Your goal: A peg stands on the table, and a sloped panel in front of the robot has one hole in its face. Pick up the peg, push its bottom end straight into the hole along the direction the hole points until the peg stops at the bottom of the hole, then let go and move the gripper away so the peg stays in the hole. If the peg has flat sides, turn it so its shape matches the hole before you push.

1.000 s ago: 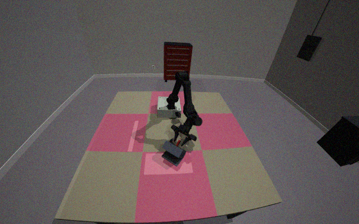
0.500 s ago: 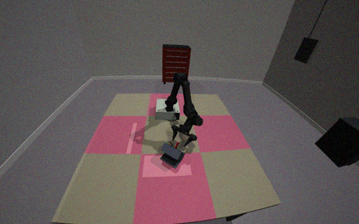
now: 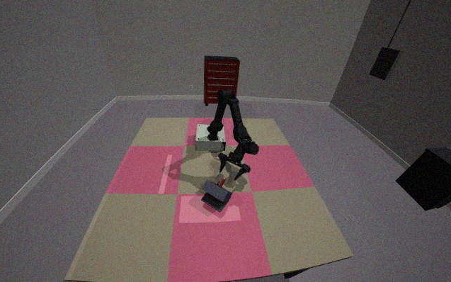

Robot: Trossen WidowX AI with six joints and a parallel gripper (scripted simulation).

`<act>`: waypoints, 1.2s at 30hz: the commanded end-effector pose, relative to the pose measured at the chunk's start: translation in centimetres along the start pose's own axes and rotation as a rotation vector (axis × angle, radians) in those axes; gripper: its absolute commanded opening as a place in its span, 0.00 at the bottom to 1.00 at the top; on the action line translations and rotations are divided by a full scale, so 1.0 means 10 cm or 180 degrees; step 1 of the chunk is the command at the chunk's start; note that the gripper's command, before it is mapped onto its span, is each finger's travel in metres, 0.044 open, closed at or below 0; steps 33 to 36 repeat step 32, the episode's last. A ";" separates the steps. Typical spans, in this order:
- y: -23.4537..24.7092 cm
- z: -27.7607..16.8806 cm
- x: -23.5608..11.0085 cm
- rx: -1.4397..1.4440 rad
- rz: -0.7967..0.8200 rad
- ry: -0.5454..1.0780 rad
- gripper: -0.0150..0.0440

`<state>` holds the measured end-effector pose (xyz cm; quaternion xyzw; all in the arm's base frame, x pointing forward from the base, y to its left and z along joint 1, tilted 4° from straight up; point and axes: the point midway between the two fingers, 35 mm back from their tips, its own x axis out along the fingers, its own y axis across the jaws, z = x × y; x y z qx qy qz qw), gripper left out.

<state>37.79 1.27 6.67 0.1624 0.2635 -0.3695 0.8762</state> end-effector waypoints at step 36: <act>0.02 -0.02 -0.56 -0.0011 0.0005 -0.0005 1.00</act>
